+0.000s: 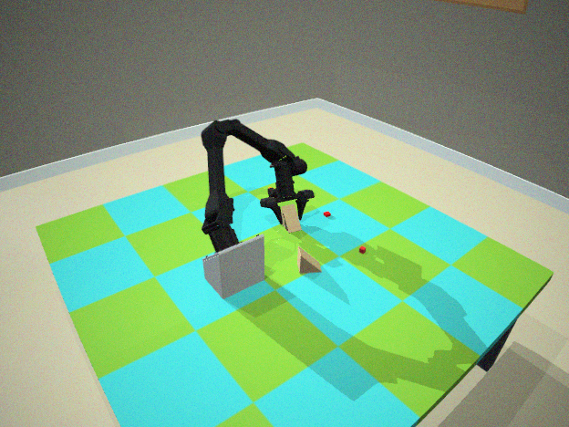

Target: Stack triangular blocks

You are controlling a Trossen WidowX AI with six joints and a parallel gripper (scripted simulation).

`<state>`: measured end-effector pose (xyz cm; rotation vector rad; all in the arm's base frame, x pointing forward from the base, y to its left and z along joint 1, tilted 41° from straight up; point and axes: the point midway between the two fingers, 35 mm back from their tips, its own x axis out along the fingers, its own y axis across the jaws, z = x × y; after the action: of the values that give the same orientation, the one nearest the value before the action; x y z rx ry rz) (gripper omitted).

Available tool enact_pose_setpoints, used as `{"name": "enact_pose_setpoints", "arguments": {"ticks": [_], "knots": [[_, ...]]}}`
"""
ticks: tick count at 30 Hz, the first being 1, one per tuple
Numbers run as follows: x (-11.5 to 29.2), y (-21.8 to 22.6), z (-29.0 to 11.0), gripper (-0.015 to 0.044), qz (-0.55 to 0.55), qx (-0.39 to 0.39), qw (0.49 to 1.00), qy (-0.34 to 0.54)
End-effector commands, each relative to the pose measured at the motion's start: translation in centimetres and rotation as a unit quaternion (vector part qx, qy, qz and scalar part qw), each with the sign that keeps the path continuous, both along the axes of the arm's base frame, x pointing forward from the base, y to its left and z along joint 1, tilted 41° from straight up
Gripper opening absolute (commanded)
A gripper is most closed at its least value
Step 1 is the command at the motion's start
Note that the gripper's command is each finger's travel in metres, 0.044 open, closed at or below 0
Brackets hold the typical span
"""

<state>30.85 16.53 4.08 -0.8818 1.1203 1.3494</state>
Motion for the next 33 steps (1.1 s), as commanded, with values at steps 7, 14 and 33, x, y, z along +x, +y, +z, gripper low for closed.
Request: {"name": "enact_pose_setpoints", "arguments": {"ticks": [7, 14, 33], "knots": [[-0.2, 0.0, -0.2, 0.0216, -0.002, -0.002, 1.0, 0.004], [-0.2, 0.0, -0.2, 0.0111, -0.002, -0.002, 1.0, 0.004], [-0.2, -2.6, 0.0, 0.0, -0.023, 0.162, 0.987, -0.008]]}}
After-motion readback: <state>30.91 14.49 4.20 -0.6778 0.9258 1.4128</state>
